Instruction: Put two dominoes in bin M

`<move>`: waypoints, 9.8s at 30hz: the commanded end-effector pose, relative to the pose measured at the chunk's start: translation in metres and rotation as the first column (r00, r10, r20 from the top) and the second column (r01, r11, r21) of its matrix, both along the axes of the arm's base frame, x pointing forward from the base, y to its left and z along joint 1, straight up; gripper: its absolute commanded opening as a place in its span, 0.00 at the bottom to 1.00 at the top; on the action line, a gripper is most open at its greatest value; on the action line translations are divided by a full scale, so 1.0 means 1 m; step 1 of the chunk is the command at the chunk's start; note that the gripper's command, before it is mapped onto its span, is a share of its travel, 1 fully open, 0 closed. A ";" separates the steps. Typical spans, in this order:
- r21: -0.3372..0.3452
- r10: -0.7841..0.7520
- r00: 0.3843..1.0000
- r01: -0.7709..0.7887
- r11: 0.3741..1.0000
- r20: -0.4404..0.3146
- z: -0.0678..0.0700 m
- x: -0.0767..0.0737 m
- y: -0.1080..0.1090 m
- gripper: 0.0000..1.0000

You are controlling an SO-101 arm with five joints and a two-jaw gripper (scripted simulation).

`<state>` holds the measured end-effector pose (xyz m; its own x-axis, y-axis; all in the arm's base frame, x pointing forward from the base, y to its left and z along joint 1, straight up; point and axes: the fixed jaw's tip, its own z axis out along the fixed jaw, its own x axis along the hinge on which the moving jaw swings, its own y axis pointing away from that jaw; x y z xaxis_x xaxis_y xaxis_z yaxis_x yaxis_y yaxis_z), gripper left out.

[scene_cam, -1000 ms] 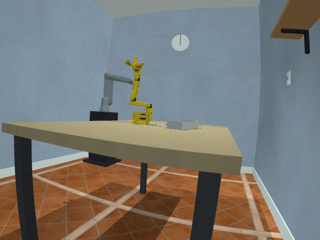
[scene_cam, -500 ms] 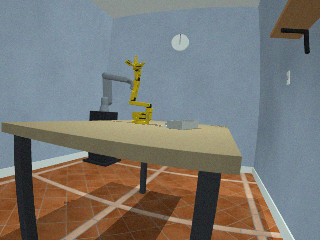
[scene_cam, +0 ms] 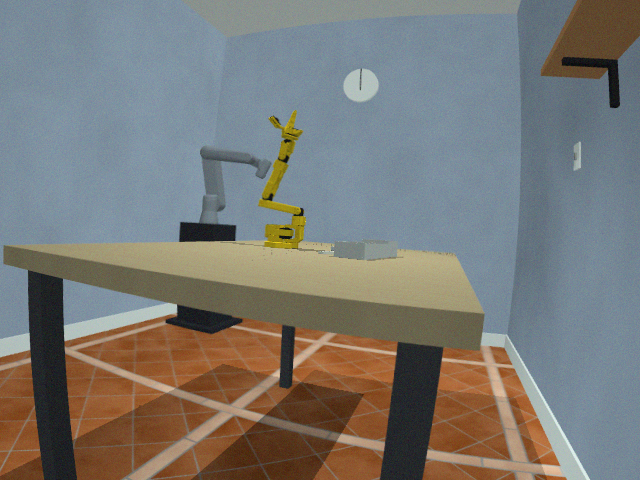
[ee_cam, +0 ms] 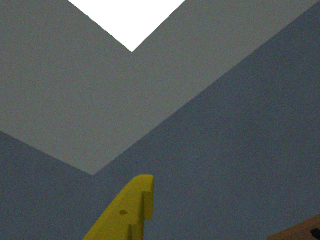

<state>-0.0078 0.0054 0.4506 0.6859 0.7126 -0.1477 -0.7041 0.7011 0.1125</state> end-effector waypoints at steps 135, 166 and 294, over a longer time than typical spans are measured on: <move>-0.784 -0.887 0.066 -0.502 0.366 -0.456 -0.287 0.239 0.035 1.00; -0.727 -0.955 0.142 -0.679 0.098 -0.261 -0.320 0.227 0.033 1.00; -0.194 -0.741 -0.594 -0.724 0.662 -0.313 -0.336 0.170 -0.004 1.00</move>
